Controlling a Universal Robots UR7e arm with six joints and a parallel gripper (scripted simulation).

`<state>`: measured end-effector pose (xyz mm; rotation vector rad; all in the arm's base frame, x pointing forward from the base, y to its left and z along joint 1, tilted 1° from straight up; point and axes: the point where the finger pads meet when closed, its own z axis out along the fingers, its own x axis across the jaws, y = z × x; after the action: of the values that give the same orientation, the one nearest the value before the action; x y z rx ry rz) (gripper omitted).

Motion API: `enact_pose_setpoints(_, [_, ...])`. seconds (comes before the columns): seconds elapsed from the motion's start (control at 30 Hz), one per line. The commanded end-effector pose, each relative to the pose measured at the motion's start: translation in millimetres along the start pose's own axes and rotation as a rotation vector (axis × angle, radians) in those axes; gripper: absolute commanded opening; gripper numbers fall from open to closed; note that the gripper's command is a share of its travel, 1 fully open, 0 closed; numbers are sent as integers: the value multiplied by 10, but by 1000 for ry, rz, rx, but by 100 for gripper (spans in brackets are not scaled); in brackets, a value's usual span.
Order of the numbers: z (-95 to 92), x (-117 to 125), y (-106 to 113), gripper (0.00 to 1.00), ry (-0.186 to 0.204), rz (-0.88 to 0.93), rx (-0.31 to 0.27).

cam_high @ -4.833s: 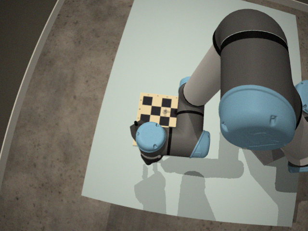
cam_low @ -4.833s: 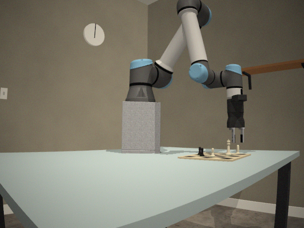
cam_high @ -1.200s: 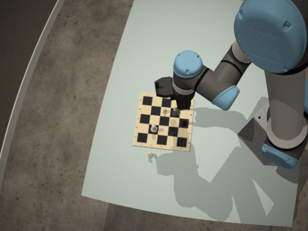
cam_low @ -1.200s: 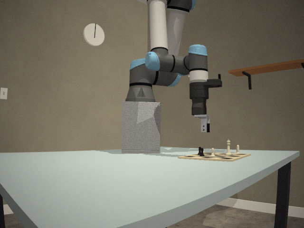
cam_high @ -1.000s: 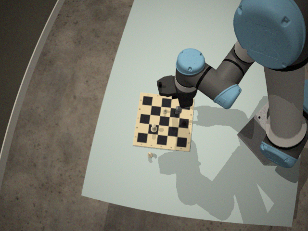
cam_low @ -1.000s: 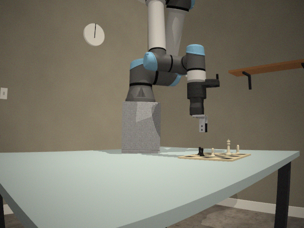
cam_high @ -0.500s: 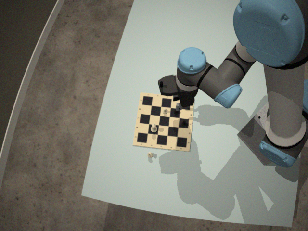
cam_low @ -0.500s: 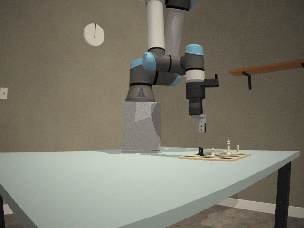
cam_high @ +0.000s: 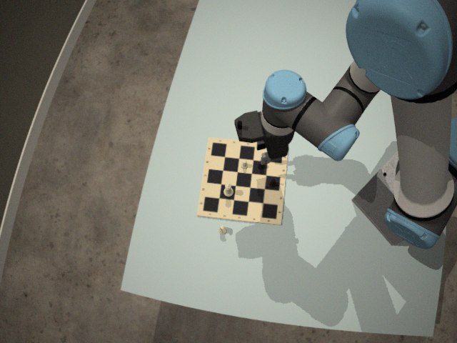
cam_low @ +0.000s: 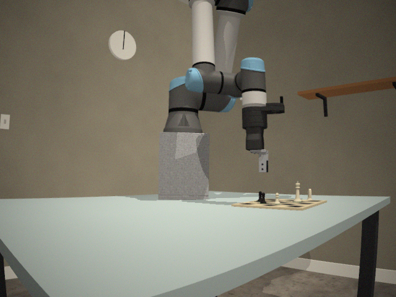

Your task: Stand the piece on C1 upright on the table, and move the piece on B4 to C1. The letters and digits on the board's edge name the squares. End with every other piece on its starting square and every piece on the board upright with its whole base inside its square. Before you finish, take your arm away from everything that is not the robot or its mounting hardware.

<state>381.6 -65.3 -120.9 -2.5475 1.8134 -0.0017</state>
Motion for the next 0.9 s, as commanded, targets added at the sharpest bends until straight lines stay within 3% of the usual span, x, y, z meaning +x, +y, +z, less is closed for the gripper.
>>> enact_pose_setpoints(0.0, [-3, 3, -3, 68, 1, 0, 1])
enact_pose_setpoints(0.87, [42, 4, -2, 68, 1, 0, 1])
